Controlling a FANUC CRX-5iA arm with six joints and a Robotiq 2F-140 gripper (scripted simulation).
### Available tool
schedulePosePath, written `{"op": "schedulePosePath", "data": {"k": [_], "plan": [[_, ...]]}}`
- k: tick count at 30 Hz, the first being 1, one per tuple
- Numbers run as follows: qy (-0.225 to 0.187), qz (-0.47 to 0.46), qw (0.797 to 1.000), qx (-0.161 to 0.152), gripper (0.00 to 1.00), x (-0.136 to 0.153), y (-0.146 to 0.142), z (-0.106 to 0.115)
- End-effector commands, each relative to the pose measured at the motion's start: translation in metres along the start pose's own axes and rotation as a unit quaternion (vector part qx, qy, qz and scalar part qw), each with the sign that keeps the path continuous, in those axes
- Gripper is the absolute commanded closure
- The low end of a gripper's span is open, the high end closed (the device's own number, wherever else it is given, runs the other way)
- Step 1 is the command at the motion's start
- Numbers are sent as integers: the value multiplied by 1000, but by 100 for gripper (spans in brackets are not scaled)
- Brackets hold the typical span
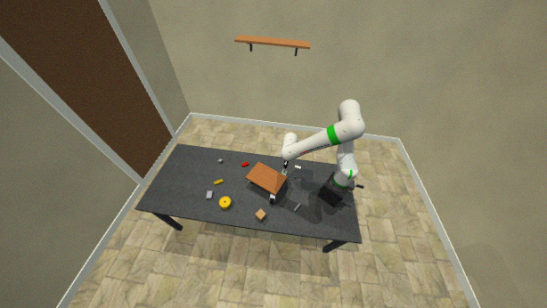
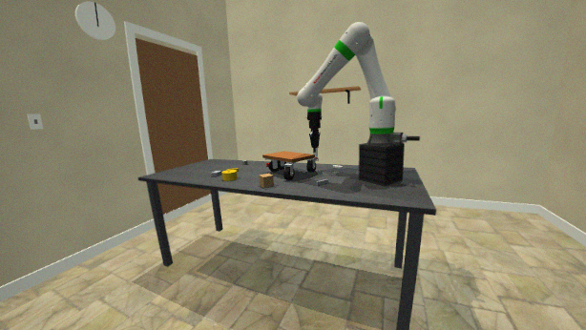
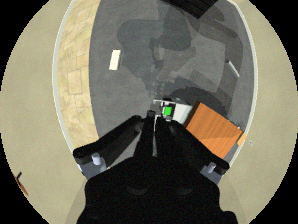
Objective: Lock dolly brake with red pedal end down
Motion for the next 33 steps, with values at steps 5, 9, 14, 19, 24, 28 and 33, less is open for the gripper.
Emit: {"op": "schedulePosePath", "data": {"k": [5,9,14,19,24,28,33], "plan": [[0,0,1000,0,100,0,0,0],[0,0,1000,0,100,0,0,0],[0,0,1000,0,100,0,0,0],[0,0,1000,0,100,0,0,0],[0,0,1000,0,100,0,0,-1],[0,0,1000,0,100,0,0,-2],[0,0,1000,0,100,0,0,-5]]}}
Point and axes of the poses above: the point where the finger pads meet when closed, its own z axis back along the fingers, its own y axis across the jaws, x = y × z, the point moved 10 cm from there along z, back along the fingers, and after that the axes turned 10 degrees about z, right-handed, at the moved point
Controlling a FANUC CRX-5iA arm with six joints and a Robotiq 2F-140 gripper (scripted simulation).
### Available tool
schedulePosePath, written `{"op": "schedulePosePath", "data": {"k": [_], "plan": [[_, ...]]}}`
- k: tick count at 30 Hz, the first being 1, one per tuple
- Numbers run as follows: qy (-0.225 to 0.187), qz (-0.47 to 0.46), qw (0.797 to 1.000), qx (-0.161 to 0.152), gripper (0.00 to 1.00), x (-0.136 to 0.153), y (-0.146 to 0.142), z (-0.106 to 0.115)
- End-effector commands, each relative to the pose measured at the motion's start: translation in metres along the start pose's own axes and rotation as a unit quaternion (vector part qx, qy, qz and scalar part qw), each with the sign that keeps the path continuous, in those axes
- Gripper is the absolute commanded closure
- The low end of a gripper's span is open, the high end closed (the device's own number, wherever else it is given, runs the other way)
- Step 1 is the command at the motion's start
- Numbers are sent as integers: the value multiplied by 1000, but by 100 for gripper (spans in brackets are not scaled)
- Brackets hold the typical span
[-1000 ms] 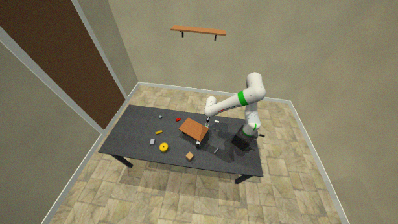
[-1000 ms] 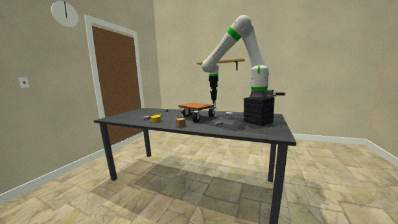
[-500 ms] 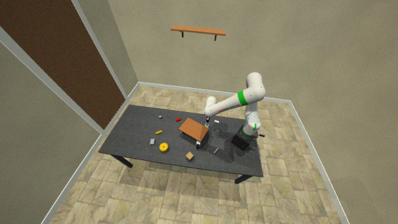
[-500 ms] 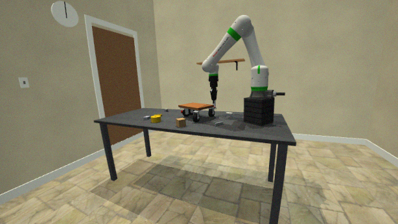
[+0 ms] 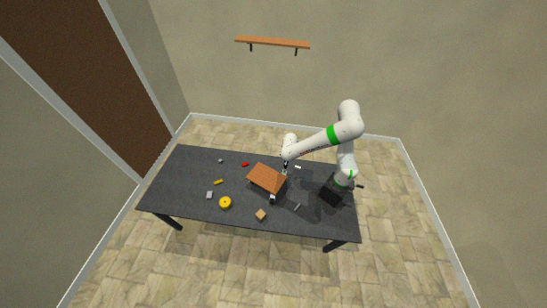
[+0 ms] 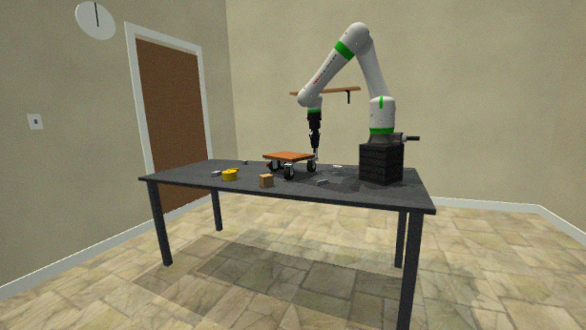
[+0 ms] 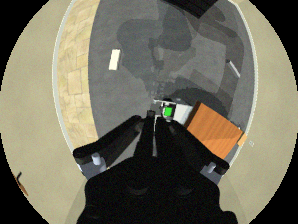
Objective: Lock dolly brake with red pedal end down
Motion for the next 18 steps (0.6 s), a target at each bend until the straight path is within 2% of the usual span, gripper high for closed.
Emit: {"op": "schedulePosePath", "data": {"k": [1,18], "plan": [[0,0,1000,0,100,0,0,-2],[0,0,1000,0,100,0,0,-5]]}}
Point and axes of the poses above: the point where the finger pads meet when closed, its own z axis back along the fingers, its own y axis across the jaws, x = y × z, the point moved 10 cm from there along z, back along the fingers, and after that the axes turned 10 degrees about z, right-handed, at the moved point
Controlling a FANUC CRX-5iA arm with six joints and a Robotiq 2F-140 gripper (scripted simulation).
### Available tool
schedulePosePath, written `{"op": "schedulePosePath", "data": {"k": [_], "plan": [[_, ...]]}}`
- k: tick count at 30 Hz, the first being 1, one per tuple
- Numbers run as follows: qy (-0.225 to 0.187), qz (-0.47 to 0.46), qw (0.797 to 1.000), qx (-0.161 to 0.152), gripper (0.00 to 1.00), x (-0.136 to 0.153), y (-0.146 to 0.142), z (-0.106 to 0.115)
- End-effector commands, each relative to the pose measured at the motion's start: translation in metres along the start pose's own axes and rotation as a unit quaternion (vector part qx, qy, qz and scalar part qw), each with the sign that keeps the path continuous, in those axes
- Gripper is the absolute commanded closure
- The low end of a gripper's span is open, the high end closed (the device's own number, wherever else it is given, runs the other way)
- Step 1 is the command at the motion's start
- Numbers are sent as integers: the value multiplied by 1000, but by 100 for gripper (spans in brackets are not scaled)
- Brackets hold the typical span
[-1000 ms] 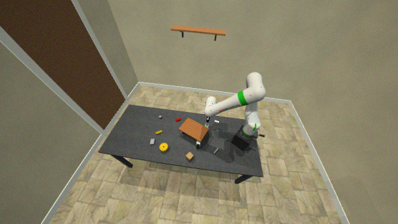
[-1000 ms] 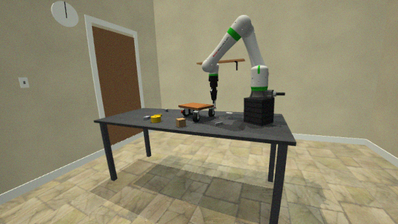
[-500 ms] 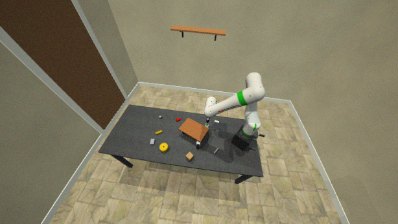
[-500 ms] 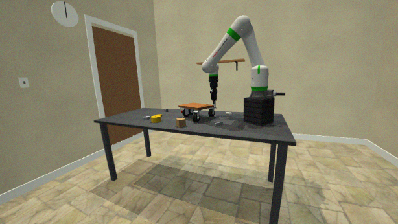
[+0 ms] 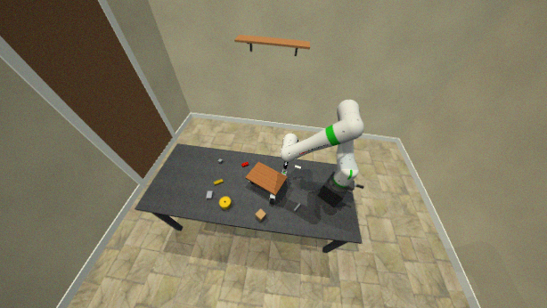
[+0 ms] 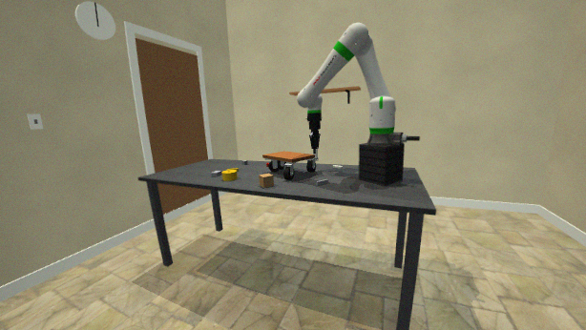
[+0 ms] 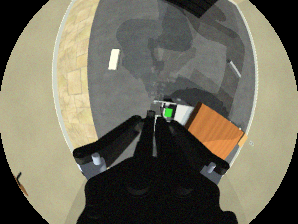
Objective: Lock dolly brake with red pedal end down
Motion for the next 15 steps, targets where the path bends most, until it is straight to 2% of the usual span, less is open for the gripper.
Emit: {"op": "schedulePosePath", "data": {"k": [1,15], "plan": [[0,0,1000,0,100,0,0,-1],[0,0,1000,0,100,0,0,-2]]}}
Point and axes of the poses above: the point where the finger pads meet when closed, its own z axis back along the fingers, its own y axis across the jaws, x = y × z, the point moved 10 cm from there along z, back along the fingers, and after that the axes turned 10 degrees about z, right-handed, at the moved point
